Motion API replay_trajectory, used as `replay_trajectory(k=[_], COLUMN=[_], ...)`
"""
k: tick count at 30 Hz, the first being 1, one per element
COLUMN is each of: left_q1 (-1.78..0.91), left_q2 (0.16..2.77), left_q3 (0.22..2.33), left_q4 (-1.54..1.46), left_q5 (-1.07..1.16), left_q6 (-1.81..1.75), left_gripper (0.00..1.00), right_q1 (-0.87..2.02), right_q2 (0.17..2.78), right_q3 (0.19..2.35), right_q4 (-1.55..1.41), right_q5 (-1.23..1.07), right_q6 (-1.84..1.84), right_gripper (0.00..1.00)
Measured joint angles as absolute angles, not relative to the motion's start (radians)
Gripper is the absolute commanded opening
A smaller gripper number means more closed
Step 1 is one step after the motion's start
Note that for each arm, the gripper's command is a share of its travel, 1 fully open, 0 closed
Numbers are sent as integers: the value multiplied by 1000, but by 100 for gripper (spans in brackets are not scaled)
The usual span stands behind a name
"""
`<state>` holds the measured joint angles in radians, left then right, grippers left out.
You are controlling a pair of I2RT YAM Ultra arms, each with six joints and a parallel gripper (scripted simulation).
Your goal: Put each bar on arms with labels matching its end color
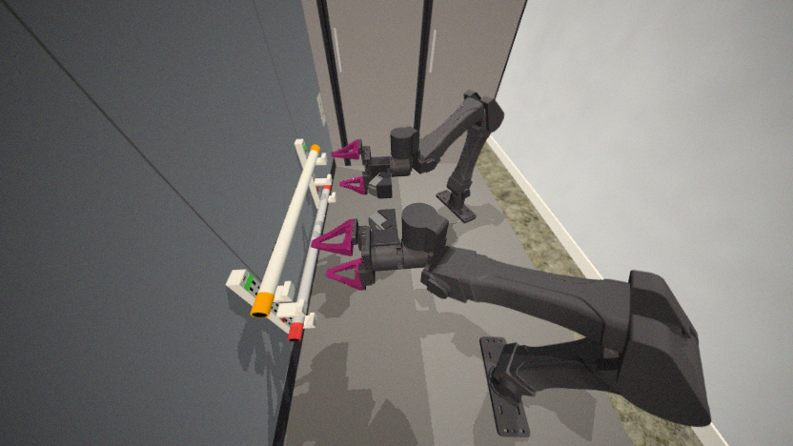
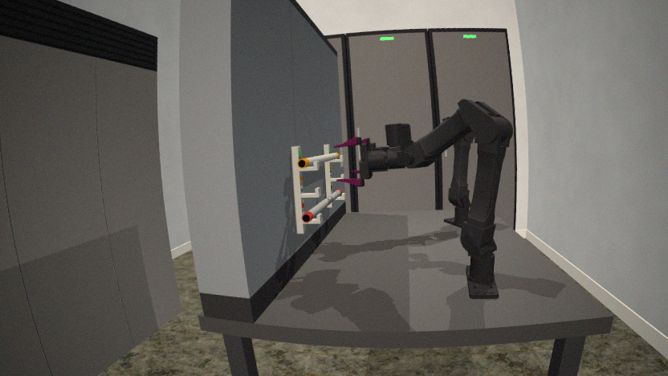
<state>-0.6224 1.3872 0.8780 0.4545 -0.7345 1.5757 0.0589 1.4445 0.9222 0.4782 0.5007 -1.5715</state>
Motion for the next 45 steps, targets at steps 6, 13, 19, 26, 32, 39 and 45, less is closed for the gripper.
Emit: replay_trajectory(k=[6, 13, 19, 26, 32, 39, 45], left_q1=[-622, -622, -622, -622, -622, -622, -622], left_q2=[1387, 1387, 1387, 1387, 1387, 1387, 1387], left_q3=[878, 878, 878, 878, 878, 878, 878], left_q4=[454, 454, 454, 454, 454, 454, 456], left_q5=[-735, -735, -735, -735, -735, -735, -735], left_q6=[1576, 1576, 1576, 1576, 1576, 1576, 1576], left_gripper=[100, 100, 98, 94, 92, 89, 86], right_q1=[59, 59, 59, 59, 59, 59, 59], right_q2=[1444, 1444, 1444, 1444, 1444, 1444, 1444], right_q3=[922, 922, 922, 922, 922, 922, 922], right_q4=[478, 478, 478, 478, 478, 478, 478], right_q5=[501, 501, 501, 500, 499, 498, 498], right_q6=[-1571, -1571, -1571, -1571, -1571, -1571, -1571], right_gripper=[100, 100, 98, 95, 93, 89, 86])
